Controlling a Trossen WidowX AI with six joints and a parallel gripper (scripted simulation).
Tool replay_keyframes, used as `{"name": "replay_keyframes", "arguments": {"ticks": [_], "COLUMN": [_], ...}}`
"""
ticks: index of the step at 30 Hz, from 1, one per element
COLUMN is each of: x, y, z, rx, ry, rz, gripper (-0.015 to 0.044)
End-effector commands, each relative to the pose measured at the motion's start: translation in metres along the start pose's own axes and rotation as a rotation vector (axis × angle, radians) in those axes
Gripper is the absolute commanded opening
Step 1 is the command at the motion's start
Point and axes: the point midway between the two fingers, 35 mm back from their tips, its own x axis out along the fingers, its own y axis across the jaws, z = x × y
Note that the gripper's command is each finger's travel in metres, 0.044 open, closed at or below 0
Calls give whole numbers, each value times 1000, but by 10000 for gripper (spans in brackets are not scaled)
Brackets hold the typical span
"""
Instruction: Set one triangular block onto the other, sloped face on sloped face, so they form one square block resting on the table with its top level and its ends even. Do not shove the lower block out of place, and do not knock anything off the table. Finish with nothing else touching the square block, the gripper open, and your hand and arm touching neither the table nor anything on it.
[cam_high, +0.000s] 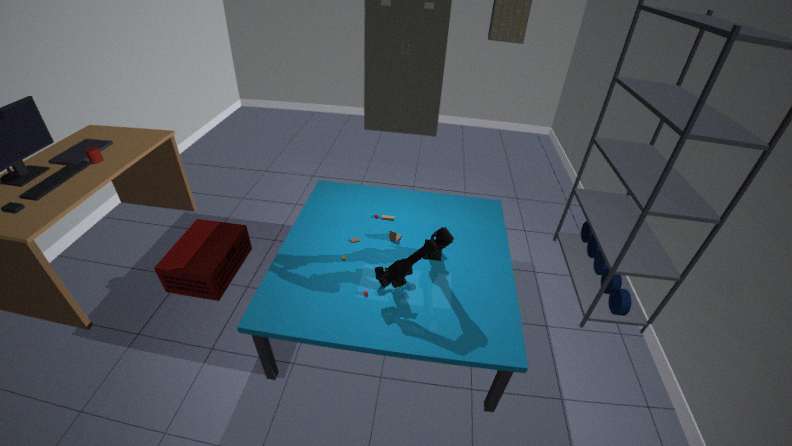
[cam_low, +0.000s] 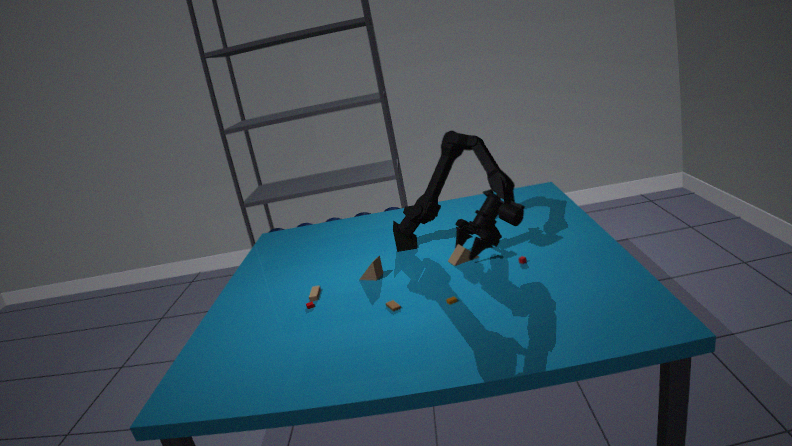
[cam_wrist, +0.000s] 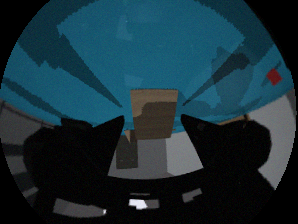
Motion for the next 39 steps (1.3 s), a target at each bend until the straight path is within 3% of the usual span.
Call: {"name": "replay_keyframes", "arguments": {"ticks": [1,8,17,24,30,39], "x": [3,3,2,2,-2,-32], "y": [2,2,1,1,0,-5], "z": [0,0,-1,-1,-5,-37], "rx": [-6,-6,-1,-1,-1,-1], "ry": [-2,-2,2,2,2,5], "rz": [6,6,3,3,3,5], "gripper": [440,440,204,157,0,0]}}
